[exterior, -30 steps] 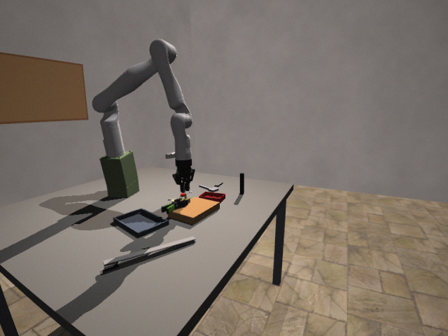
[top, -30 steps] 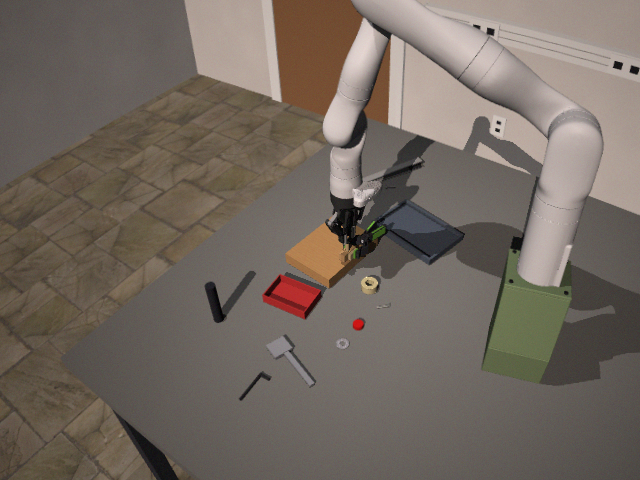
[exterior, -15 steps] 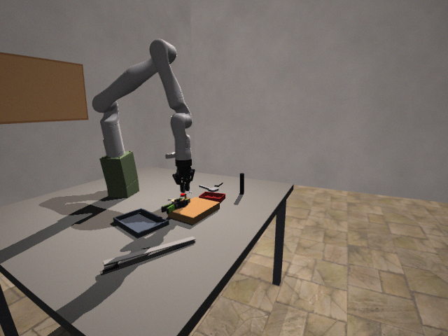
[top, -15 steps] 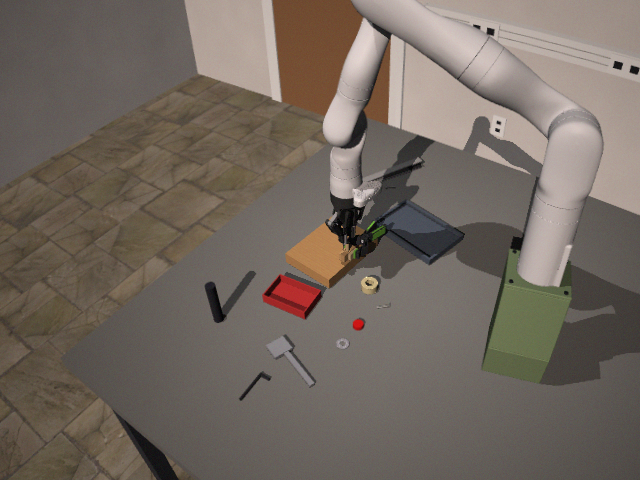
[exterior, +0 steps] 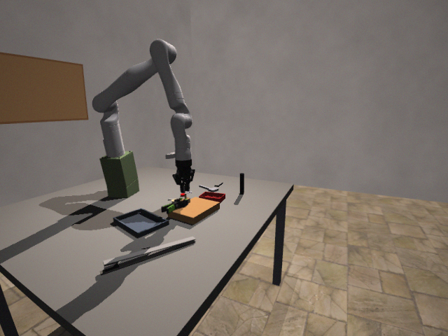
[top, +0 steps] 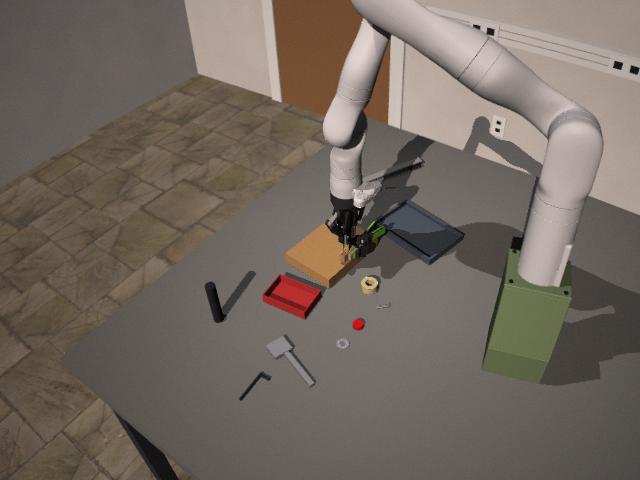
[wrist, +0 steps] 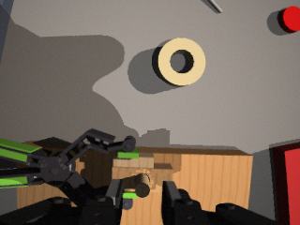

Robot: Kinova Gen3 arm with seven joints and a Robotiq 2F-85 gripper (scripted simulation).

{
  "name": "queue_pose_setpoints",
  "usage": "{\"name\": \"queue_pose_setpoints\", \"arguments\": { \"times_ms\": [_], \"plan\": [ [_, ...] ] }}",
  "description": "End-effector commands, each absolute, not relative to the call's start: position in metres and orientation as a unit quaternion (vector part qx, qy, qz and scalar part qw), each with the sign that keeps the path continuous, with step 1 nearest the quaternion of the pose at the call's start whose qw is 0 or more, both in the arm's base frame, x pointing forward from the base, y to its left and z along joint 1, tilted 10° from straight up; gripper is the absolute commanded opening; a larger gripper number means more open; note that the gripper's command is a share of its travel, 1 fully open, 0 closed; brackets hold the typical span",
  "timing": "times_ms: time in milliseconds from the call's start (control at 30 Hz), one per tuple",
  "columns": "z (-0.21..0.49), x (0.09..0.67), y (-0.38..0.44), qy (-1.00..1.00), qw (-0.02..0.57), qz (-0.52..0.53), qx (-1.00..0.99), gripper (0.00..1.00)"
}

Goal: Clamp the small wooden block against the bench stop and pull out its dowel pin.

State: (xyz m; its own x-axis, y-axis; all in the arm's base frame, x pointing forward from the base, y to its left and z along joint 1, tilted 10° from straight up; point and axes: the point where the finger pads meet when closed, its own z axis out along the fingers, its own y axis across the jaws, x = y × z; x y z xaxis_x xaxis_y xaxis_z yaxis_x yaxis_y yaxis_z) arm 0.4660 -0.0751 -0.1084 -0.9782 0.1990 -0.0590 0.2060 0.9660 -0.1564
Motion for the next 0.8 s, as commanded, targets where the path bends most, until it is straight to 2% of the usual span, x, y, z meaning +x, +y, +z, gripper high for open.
{"name": "queue_pose_setpoints", "arguments": {
  "times_ms": [0,767],
  "plan": [
    [-0.109,0.467,-0.075,0.991,0.022,-0.081,0.102,0.34],
    [-0.126,0.467,-0.078,0.991,0.022,-0.081,0.102,0.34]
  ]
}}
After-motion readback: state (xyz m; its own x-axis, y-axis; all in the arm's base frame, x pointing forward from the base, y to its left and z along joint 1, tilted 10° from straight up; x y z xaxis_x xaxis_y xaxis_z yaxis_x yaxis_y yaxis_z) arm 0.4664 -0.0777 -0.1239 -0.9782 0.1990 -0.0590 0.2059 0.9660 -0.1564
